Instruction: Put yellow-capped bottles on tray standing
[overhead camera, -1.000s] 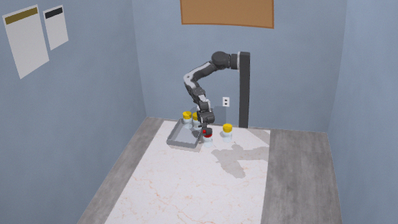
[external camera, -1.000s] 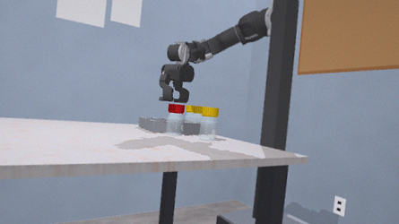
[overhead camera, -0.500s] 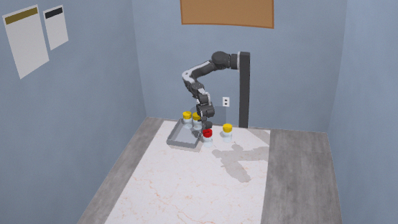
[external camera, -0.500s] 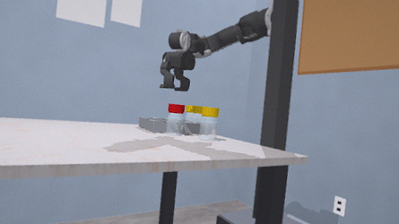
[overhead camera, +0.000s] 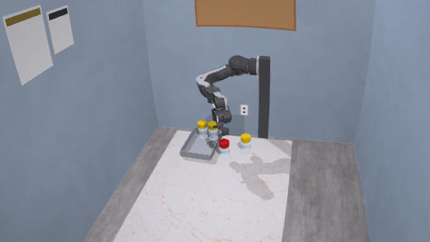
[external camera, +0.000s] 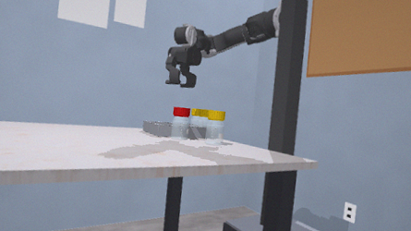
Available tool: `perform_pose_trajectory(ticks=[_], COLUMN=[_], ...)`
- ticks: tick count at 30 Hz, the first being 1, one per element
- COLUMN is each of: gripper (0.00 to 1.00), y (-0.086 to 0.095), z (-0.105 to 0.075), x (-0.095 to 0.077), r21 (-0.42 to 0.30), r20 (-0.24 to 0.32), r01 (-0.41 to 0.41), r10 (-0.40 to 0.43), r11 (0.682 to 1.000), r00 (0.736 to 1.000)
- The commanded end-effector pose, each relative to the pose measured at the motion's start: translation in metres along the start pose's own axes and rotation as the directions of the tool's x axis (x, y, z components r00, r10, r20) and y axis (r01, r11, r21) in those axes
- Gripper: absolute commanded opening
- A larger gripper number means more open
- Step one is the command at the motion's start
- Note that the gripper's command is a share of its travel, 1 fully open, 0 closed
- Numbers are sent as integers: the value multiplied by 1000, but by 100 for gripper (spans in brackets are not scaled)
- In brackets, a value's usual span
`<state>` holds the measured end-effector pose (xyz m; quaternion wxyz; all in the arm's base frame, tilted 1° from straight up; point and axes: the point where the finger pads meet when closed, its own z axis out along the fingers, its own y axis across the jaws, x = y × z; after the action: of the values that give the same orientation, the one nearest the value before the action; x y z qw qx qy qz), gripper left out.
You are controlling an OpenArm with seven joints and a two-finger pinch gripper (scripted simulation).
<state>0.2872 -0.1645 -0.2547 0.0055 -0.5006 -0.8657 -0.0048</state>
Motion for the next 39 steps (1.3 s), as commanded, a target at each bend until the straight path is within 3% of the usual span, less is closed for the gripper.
perform_pose_trajectory(ticks=[1,10,11,39], gripper=[52,52,42,42], y=[0,-1,-1,-1], z=[-6,-10,-9,-9], x=[0,0,0,0], r21=[3,5,4,4], r20=[-2,-3,-3,-4], r01=[-7,-8,-4,-4], r10=[7,8,4,4], r11=[1000,1000,1000,1000], r00=[1000,1000,1000,1000])
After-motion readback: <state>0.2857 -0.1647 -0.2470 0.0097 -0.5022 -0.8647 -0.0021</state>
